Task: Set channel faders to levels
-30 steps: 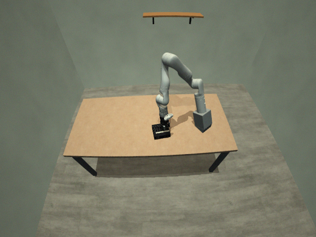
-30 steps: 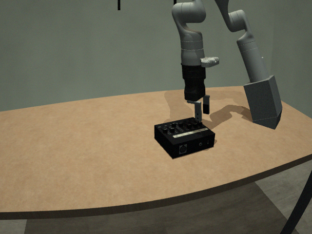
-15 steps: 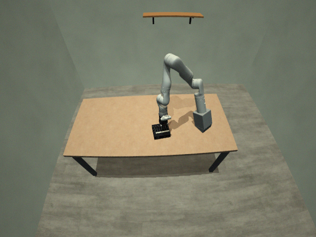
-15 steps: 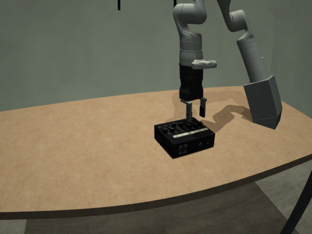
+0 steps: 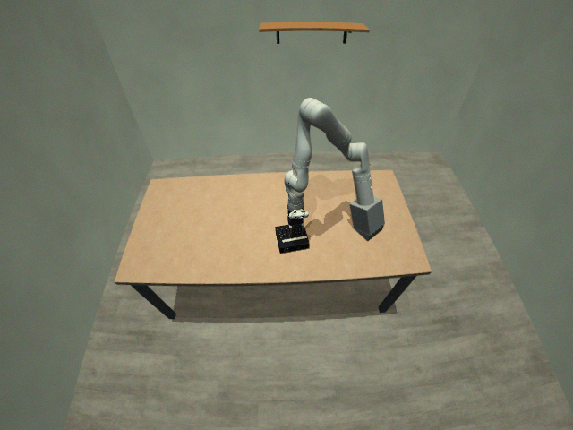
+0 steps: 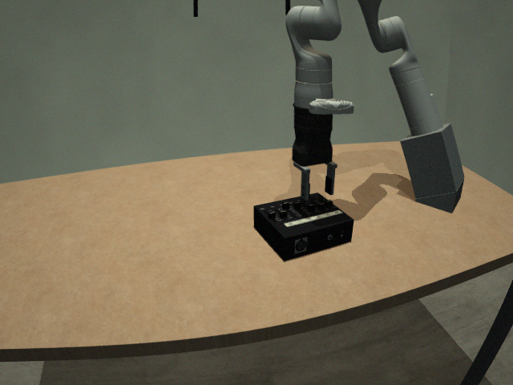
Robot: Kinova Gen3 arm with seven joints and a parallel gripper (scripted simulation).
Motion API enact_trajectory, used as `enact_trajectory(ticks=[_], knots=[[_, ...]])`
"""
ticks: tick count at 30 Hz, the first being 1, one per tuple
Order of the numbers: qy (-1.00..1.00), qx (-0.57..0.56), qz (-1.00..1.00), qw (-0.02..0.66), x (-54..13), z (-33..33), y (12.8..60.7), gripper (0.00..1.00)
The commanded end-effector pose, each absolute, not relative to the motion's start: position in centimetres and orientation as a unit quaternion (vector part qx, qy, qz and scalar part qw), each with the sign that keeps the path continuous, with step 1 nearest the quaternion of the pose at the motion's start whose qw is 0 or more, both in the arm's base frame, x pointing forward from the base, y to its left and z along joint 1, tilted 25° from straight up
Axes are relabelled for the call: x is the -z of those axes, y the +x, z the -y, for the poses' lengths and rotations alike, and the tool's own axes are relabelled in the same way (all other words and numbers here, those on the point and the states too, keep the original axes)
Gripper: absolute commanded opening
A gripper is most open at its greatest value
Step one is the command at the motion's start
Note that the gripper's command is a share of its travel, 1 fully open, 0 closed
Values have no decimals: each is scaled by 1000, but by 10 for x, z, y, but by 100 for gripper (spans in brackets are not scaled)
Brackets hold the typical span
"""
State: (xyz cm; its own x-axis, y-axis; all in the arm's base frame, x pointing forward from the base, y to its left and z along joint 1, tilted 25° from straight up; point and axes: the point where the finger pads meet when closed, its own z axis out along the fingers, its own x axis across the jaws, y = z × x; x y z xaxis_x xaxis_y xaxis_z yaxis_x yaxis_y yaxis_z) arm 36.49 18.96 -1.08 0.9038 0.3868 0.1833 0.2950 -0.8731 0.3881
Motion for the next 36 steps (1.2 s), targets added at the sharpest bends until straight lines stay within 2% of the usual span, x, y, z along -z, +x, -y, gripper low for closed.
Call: enact_trajectory(ticks=[1,6,7,36], knots=[[959,-130,-177,178,11,-190,365,100],[959,-130,-175,178,10,-190,365,100],[959,-130,-175,178,10,-190,365,0],[959,-130,-175,178,10,-190,365,0]])
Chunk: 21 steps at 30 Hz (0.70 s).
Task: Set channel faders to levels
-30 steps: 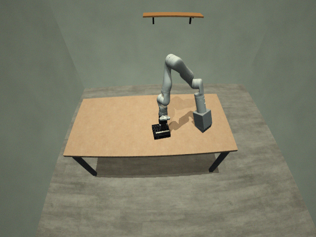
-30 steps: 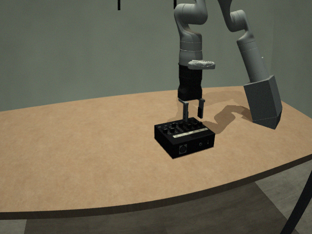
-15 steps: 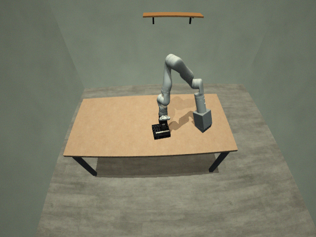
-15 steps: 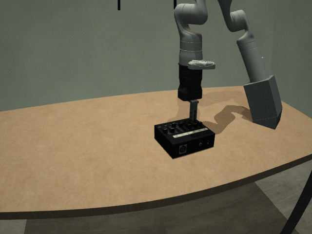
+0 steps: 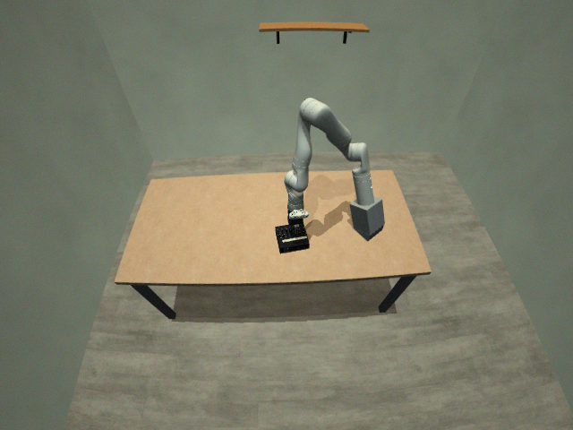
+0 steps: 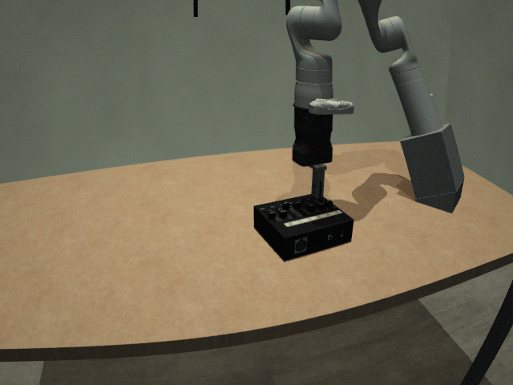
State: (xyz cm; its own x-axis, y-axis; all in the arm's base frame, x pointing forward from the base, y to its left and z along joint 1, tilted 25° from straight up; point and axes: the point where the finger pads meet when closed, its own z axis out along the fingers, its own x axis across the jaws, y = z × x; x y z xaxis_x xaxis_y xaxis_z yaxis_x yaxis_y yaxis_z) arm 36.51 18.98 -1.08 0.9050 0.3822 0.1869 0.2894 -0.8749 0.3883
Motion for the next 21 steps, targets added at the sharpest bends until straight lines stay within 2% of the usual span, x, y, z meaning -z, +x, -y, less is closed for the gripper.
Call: enact_trajectory(ticks=[1,21], knots=[[959,-130,-175,178,10,-190,365,0],[960,-130,-175,178,13,-190,366,0]])
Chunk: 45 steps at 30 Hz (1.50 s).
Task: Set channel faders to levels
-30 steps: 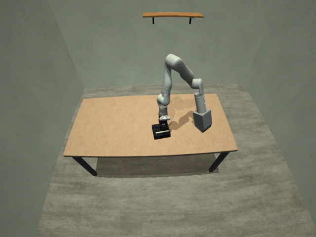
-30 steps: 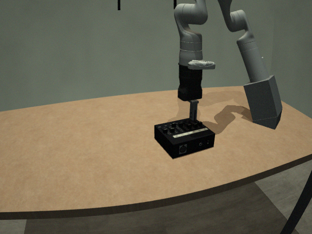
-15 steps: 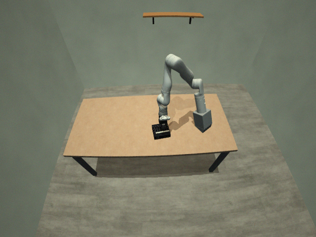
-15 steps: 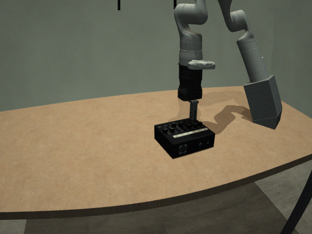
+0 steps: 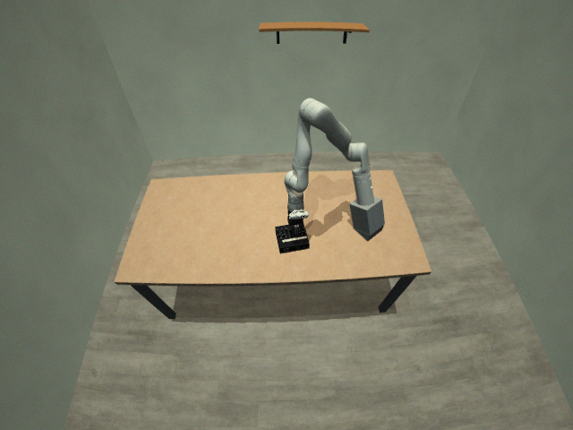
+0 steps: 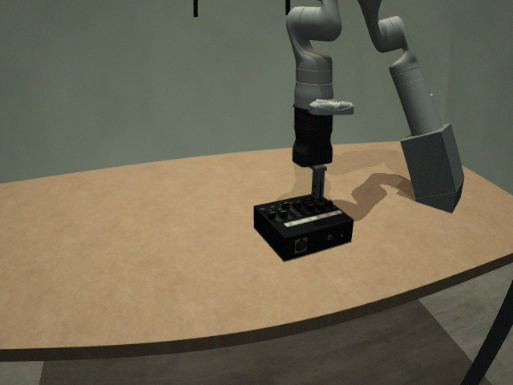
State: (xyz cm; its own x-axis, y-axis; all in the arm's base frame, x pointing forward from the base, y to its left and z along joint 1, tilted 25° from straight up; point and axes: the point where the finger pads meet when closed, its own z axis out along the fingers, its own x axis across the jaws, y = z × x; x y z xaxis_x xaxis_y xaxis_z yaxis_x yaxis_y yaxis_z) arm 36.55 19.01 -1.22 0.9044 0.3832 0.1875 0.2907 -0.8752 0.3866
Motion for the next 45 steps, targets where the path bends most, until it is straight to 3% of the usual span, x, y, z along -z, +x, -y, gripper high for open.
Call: enact_trajectory(ticks=[1,45], knots=[[960,-130,-175,177,13,-190,366,0],[960,-130,-176,177,33,-184,371,0]])
